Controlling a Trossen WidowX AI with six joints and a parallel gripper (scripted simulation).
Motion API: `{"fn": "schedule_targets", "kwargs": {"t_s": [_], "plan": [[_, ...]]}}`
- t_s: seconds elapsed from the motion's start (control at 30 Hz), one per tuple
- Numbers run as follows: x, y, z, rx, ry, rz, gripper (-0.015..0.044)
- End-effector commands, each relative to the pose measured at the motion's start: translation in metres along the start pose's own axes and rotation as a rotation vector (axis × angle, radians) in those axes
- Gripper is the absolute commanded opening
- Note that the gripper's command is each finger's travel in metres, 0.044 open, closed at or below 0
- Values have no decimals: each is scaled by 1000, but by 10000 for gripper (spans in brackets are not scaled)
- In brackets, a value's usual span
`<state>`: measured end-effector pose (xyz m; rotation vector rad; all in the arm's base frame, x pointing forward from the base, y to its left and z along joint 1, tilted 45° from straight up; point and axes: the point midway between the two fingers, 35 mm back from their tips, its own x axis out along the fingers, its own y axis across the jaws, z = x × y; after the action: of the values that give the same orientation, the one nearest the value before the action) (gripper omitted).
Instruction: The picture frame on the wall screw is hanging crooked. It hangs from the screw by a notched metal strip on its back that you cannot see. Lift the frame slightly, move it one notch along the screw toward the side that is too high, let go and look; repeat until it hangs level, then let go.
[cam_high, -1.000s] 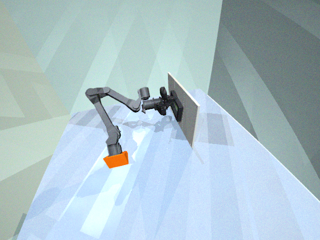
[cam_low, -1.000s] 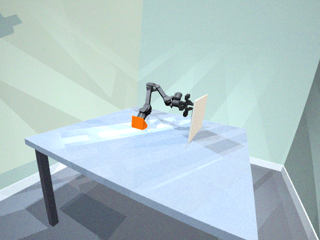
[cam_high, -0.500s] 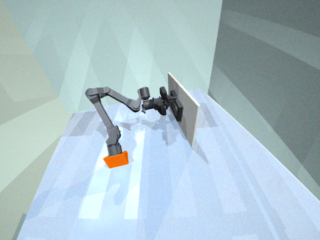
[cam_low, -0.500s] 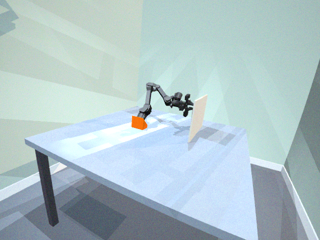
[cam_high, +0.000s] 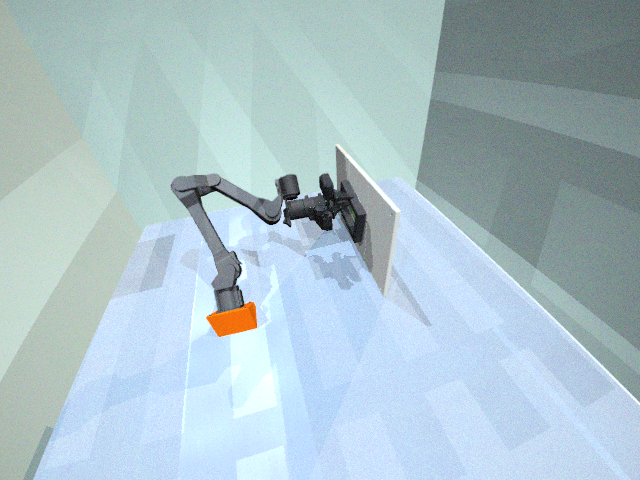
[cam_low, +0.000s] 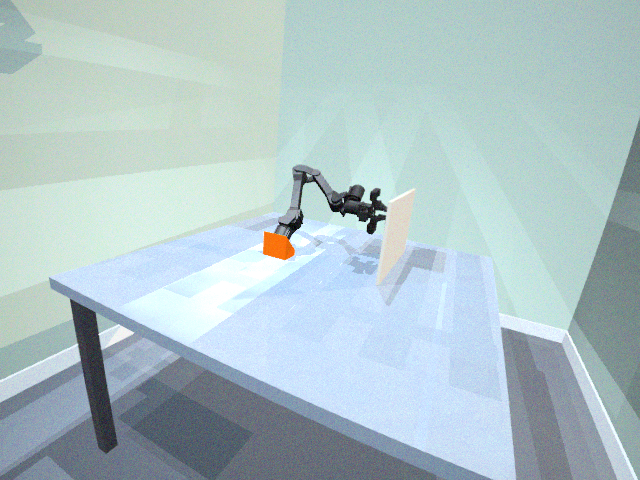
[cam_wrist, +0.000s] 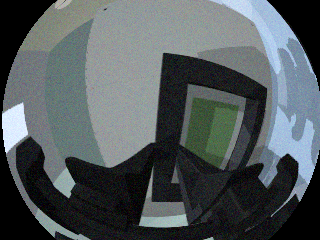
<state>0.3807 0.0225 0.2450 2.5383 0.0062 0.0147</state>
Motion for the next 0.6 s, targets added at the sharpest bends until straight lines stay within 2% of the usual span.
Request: {"fn": "schedule_targets", "kwargs": {"t_s": [0.0,0.57], "plan": [[0,2,0,-2,-2,12,0],[0,-2,0,0,0,1,0]]}}
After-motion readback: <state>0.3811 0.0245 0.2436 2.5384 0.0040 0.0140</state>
